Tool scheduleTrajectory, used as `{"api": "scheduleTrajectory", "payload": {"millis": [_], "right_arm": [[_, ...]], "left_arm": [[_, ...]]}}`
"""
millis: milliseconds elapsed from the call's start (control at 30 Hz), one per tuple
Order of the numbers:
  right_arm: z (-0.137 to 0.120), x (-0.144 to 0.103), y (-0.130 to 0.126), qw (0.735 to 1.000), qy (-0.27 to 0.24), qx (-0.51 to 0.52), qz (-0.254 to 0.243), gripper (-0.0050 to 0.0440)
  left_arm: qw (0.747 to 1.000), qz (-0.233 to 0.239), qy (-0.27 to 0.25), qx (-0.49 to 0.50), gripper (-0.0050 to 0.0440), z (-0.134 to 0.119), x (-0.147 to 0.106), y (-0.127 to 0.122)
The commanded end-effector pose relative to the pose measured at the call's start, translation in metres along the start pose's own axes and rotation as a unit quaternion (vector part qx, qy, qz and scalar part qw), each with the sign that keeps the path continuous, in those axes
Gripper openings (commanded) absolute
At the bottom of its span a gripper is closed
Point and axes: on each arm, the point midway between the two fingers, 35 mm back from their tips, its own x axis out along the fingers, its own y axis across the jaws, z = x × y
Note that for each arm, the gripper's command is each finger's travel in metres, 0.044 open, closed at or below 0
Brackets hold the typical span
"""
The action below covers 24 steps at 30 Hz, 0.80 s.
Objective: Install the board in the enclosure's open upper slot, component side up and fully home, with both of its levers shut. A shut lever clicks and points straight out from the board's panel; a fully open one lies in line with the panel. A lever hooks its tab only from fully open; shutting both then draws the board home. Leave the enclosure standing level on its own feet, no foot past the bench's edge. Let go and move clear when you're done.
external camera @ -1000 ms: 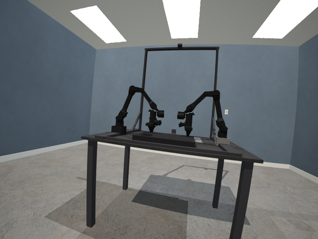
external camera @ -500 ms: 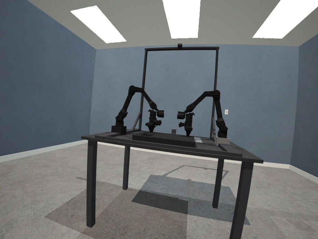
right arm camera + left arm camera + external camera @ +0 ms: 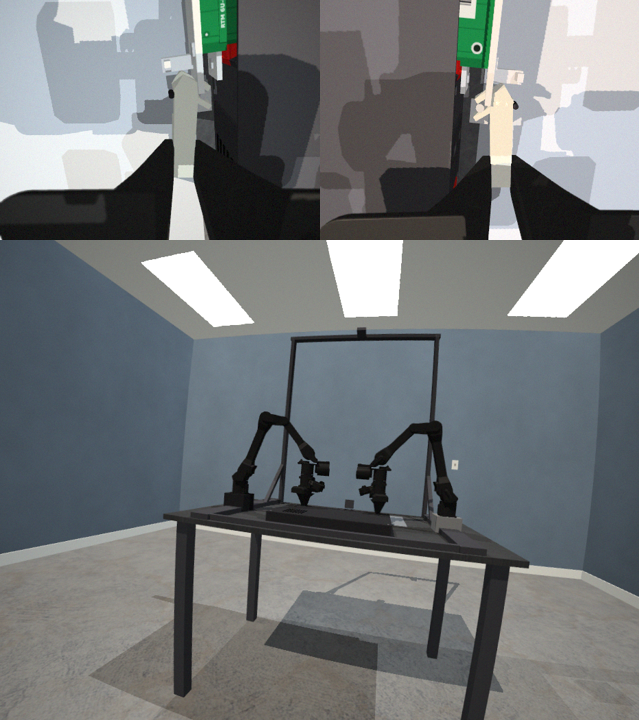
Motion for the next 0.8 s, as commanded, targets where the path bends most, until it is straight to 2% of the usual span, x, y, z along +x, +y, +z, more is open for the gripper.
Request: {"api": "scheduleTrajectory", "payload": {"millis": [0, 767], "right_arm": [[0.0019, -0.0062, 0.0038, 1.000, -0.007, 0.009, 0.005, 0.0010], [0.0017, -0.0045, 0.0045, 0.999, -0.005, 0.034, 0.003, 0.0010]], "left_arm": [[1.000, -0.002, -0.014, -0.016, 0.0007, 0.0067, -0.0088, -0.0007], [0.999, -0.002, -0.012, -0.042, 0.0007, 0.0061, -0.0082, -0.0019]]}}
